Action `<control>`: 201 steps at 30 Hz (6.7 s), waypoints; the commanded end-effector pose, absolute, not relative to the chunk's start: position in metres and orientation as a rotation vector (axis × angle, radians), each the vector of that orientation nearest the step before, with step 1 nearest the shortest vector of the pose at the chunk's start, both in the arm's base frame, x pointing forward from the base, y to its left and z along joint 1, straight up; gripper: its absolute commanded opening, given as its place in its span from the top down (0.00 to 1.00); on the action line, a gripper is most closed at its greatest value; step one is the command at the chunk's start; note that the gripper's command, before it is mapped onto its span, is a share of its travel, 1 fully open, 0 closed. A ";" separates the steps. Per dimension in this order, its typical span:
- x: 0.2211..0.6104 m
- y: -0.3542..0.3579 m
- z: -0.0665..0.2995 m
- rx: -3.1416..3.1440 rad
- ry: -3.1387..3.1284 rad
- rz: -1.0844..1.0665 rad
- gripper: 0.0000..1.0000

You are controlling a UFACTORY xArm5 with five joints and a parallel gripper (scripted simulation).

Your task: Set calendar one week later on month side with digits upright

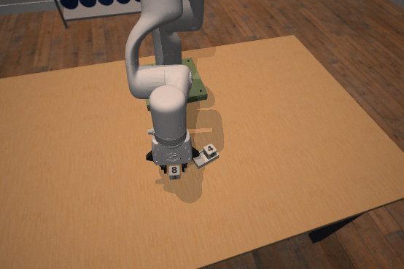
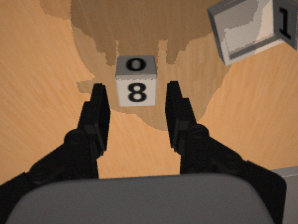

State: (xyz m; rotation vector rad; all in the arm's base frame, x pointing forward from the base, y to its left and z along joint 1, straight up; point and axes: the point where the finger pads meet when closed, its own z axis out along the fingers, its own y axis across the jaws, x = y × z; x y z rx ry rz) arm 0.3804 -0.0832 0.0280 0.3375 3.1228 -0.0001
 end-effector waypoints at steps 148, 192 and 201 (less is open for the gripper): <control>0.373 -0.080 0.073 0.282 2.599 -0.074 0.51; 0.370 -0.080 0.060 0.273 2.514 -0.083 0.51; 0.370 -0.080 0.044 0.273 2.514 -0.083 0.51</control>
